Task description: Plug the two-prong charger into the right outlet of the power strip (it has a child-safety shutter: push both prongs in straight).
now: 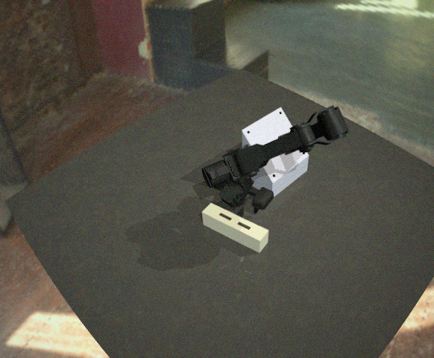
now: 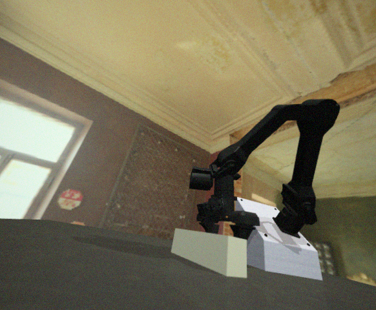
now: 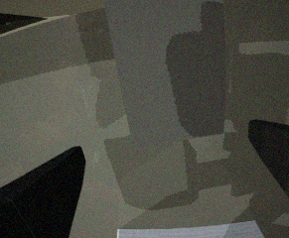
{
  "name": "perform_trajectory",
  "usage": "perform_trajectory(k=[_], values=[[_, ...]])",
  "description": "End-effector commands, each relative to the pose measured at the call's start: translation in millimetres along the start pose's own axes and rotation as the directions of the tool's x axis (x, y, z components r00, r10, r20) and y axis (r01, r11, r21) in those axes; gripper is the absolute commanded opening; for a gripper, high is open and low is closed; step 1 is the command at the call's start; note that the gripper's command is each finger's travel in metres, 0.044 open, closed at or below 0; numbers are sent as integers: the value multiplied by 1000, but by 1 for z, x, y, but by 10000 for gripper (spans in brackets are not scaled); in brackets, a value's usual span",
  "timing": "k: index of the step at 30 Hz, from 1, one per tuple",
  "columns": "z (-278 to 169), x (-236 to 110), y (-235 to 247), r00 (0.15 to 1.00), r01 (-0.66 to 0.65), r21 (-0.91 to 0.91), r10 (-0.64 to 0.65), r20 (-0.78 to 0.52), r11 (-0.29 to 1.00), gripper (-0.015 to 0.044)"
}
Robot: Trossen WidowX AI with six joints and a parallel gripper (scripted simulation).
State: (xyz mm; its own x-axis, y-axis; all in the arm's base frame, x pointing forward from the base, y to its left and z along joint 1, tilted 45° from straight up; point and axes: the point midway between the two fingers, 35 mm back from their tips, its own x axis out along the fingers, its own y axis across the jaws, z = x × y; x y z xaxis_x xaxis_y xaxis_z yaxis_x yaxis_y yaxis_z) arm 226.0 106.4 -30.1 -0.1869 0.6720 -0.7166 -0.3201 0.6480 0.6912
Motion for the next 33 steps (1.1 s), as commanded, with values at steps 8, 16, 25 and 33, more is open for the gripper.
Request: perform_trajectory(k=[8,16,25,33], values=[[-13,0,-1,1000,4,-3,-4,4,1000,440],[-23,1,-1,1000,4,-3,-4,4,1000,440],[-10,-42,-2,937,-12,12,7,350,1000,440],[-10,-78,-2,818,3,-2,-1,576,1000,440]])
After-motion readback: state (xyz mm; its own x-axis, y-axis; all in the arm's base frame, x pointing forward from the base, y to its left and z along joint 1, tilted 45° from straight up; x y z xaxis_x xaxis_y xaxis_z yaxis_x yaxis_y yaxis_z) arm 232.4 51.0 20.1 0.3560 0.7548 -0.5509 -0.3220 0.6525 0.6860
